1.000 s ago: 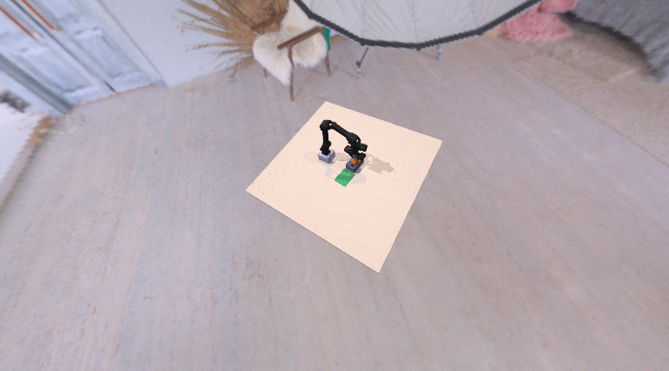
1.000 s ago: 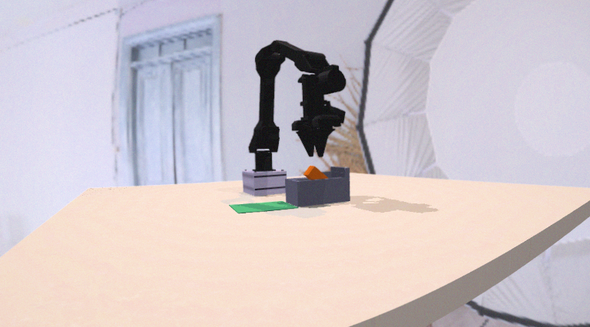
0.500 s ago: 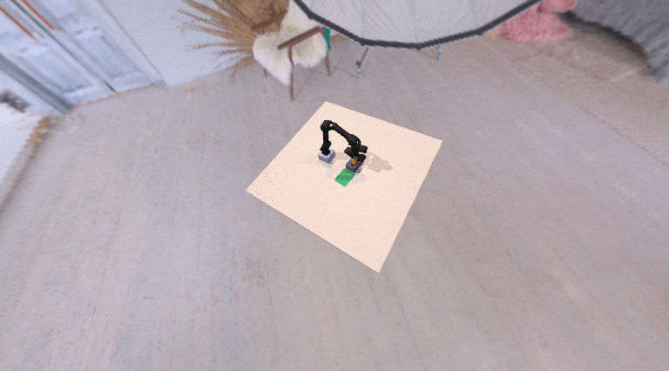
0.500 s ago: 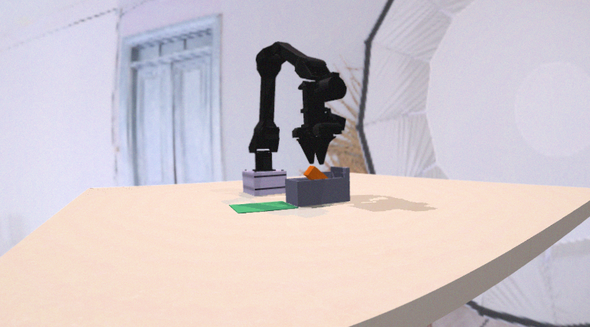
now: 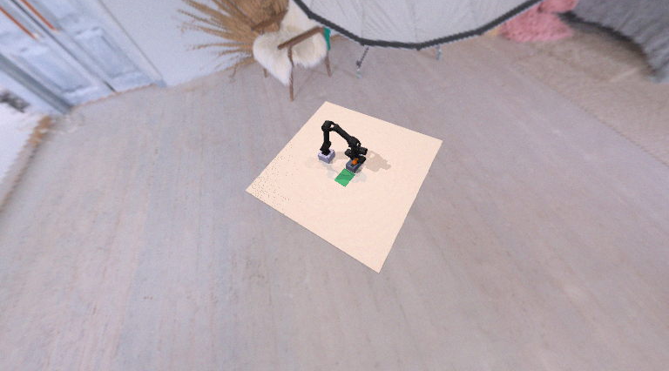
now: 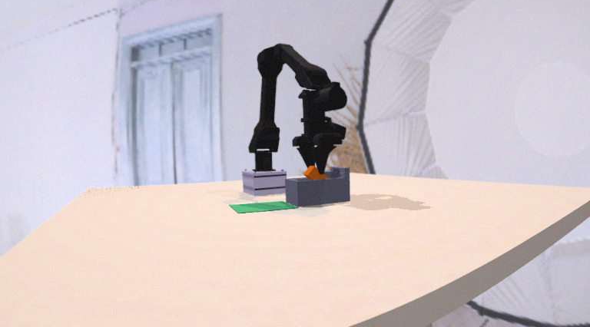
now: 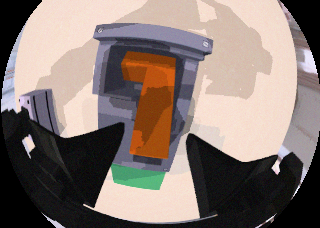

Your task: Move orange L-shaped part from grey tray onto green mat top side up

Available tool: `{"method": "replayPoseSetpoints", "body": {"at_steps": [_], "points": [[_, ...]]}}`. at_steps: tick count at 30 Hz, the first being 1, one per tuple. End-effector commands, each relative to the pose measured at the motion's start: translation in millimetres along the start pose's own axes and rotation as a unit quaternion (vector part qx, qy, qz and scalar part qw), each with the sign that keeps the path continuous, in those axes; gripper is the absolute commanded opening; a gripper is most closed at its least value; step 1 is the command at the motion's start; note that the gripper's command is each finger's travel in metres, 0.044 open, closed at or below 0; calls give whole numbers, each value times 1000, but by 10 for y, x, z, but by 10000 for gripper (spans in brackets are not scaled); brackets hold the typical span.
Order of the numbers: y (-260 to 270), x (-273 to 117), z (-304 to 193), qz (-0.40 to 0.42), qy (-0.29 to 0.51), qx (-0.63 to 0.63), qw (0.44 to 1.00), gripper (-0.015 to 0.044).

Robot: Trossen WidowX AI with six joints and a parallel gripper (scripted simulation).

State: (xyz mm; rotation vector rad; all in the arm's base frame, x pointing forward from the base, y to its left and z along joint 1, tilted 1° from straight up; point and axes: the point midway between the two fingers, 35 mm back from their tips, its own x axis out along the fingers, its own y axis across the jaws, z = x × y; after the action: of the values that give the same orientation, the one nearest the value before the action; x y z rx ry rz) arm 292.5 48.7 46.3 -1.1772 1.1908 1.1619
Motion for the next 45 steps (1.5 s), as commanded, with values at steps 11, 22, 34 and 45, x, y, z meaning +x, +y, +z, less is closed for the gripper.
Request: {"method": "replayPoseSetpoints", "body": {"at_steps": [11,22,34,45], "points": [[11,78,-3,2,0,0,1000,149],[11,78,-3,2,0,0,1000,56],[12,28,-4,2,1,-1,1000,0],[17,-145,-6,4,2,-2,1000,0]]}}
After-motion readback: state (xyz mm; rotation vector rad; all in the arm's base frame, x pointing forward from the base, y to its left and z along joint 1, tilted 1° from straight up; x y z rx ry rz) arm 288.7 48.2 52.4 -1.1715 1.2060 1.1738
